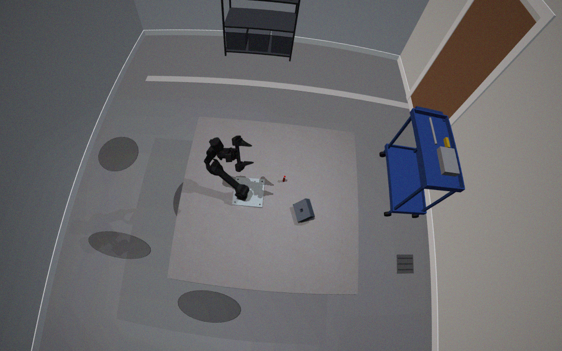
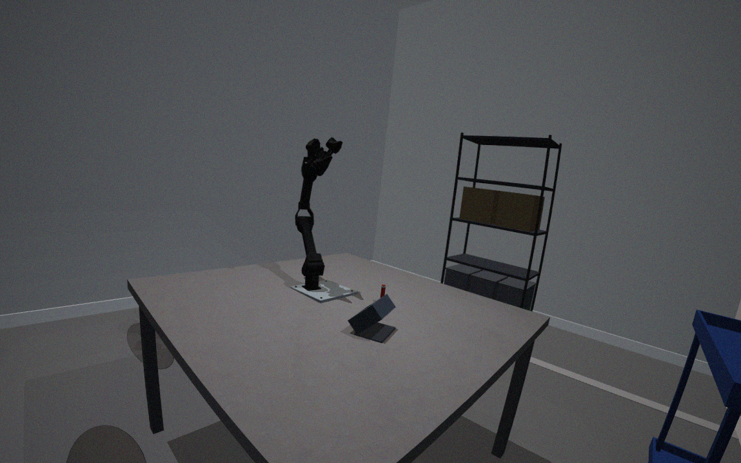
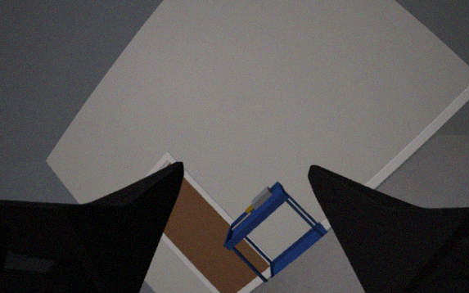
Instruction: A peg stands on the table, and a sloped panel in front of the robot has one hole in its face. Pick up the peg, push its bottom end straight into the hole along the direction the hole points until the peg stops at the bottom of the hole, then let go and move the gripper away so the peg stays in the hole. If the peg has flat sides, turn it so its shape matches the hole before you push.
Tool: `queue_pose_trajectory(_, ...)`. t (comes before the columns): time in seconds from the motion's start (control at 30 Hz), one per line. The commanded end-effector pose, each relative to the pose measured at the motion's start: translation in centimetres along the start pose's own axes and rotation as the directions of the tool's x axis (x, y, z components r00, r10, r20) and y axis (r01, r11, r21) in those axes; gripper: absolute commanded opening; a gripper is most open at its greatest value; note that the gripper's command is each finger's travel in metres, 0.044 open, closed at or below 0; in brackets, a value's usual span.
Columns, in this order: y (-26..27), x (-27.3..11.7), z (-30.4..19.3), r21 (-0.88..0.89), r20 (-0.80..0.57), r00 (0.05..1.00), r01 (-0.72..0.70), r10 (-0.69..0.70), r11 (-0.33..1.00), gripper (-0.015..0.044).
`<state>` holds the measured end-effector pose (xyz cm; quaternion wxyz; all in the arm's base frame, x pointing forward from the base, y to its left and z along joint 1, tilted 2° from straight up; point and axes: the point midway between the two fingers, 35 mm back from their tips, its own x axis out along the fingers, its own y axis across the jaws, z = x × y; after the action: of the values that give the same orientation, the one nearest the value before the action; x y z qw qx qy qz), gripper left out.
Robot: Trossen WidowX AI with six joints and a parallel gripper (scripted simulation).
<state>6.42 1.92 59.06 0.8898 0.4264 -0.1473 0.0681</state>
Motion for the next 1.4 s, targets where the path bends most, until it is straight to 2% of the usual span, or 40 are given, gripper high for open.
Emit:
queue_pose_trajectory(0.0, -1.4, 1.7, -0.5, -0.066, -0.043, 0.998, 0.038, -0.041, 0.997, 0.0440)
queue_pose_trajectory(0.37, -5.0, 6.0, -2.9, -0.283, -0.183, 0.974, 0.076, -0.131, 0.956, 0.0440)
queue_pose_trajectory(0.7, -7.8, 9.0, -5.5, -0.483, -0.301, 0.931, 0.037, -0.205, 0.875, 0.0440)
queue_pose_trajectory(1.0, -10.2, 11.3, -8.4, -0.633, -0.404, 0.876, -0.058, -0.265, 0.772, 0.0440)
queue_pose_trajectory(1.37, -12.4, 13.9, -12.9, -0.720, -0.540, 0.792, -0.261, -0.283, 0.643, 0.0440)
